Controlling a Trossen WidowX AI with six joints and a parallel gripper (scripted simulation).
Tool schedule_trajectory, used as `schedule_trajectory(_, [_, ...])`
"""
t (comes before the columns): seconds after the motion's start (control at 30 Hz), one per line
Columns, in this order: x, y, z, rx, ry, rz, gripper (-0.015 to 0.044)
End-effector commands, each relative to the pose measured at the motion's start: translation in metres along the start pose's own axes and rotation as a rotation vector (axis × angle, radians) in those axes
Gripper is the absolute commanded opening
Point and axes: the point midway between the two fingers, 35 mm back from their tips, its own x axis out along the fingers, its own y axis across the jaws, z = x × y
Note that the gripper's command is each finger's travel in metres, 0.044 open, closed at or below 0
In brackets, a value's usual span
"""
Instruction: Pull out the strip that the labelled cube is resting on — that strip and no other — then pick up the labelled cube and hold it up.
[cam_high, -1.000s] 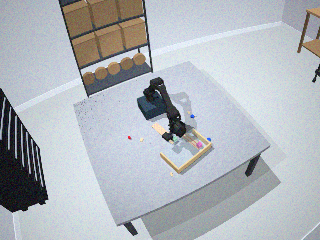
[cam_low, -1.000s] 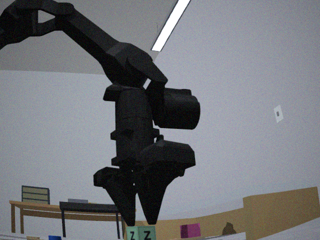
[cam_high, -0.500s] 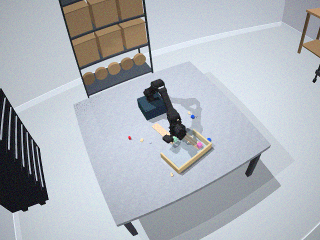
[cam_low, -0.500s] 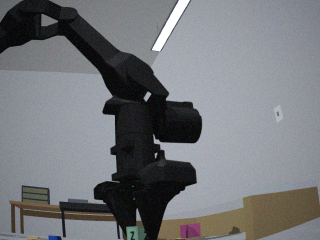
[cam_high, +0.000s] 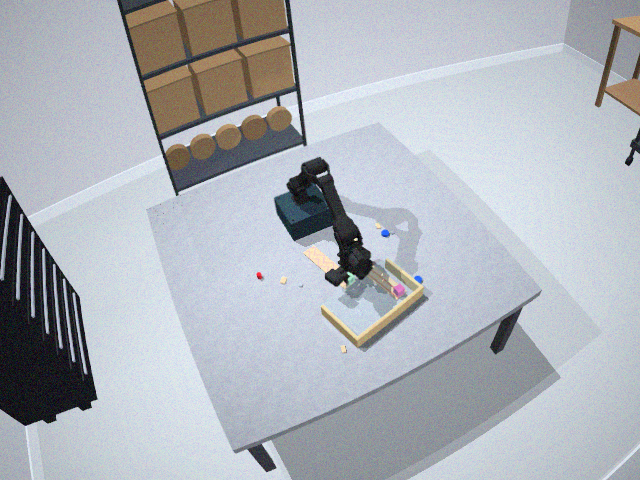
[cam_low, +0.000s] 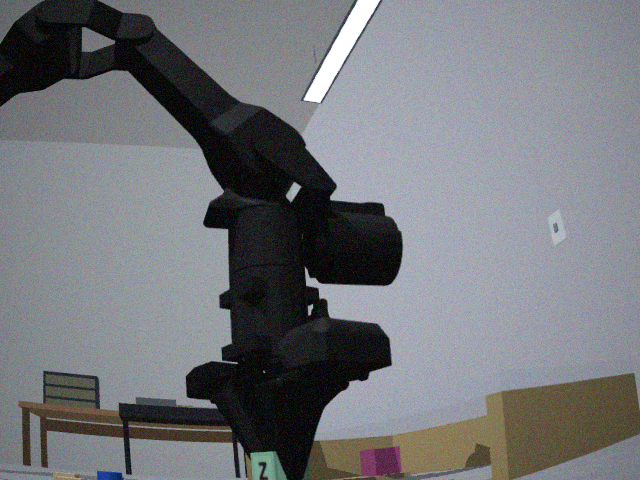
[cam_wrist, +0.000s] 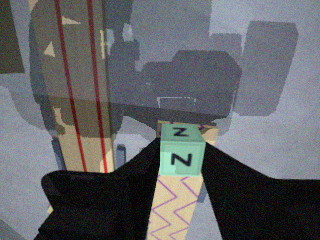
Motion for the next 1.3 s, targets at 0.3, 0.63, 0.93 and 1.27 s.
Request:
schedule_trajectory(0.3, [-0.031,0.013,-0.039,0.004,0.003,0.003,0.0000])
schedule_trajectory(0.63, [-0.041,0.021,-0.064,0.005,0.005,0.004,0.0000])
schedule_trajectory(0.93, [-0.040,0.032,-0.095,0.005,0.008,0.005,0.0000])
schedule_trajectory(1.27, [-0.071,0.034,-0.103,0.005,0.008,0.005,0.0000])
